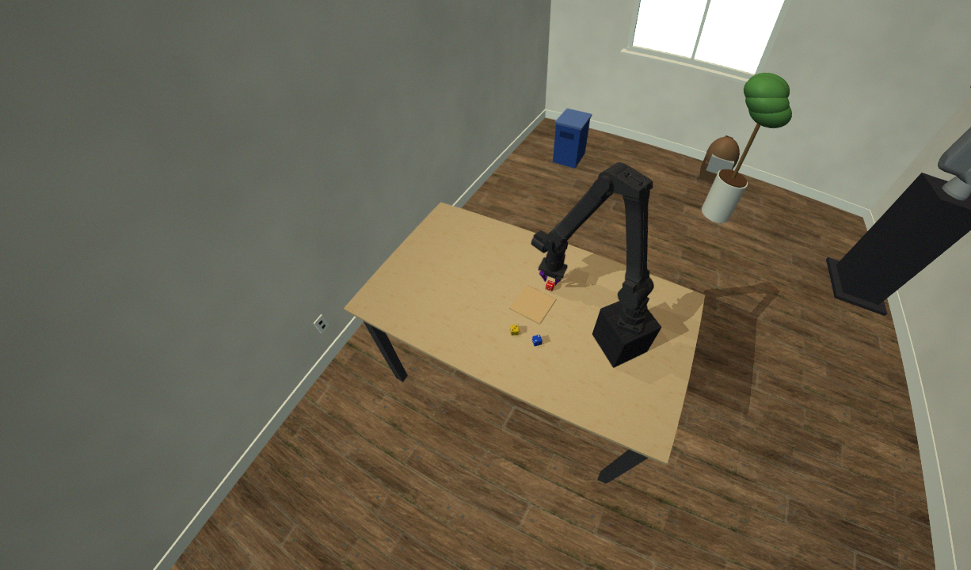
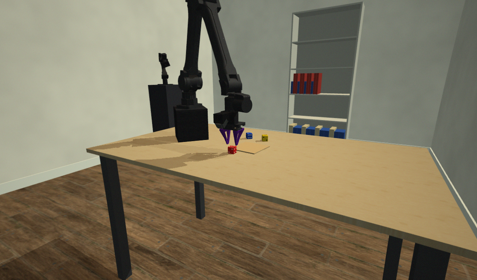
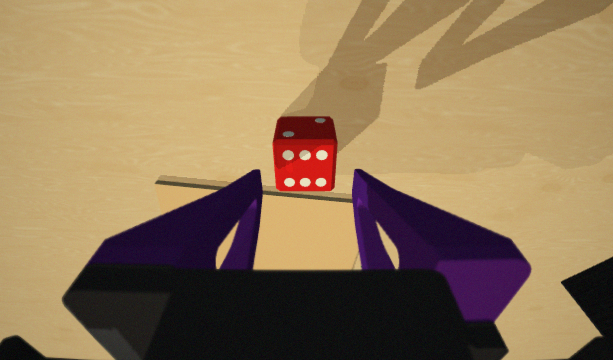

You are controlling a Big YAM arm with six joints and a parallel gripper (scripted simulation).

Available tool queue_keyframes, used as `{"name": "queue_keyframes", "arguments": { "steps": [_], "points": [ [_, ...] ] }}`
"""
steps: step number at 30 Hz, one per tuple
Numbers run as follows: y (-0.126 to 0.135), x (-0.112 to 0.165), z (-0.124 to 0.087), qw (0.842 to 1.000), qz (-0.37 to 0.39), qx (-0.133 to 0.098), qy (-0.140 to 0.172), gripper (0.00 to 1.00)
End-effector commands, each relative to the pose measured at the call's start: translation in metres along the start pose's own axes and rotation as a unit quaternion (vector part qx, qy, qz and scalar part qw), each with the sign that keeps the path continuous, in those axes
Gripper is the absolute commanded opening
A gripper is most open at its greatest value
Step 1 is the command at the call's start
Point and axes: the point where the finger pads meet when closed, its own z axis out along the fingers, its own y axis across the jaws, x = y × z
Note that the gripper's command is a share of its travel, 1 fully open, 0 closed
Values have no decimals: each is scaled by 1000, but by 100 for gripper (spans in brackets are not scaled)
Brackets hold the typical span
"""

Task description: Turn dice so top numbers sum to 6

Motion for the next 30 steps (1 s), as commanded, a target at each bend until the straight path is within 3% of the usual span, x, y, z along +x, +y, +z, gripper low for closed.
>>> {"name": "queue_keyframes", "arguments": {
  "steps": [1,30],
  "points": [
    [18,-11,-7,1000,0,-21,-11,45],
    [17,-11,-7,1000,0,-17,-10,45]
  ]
}}
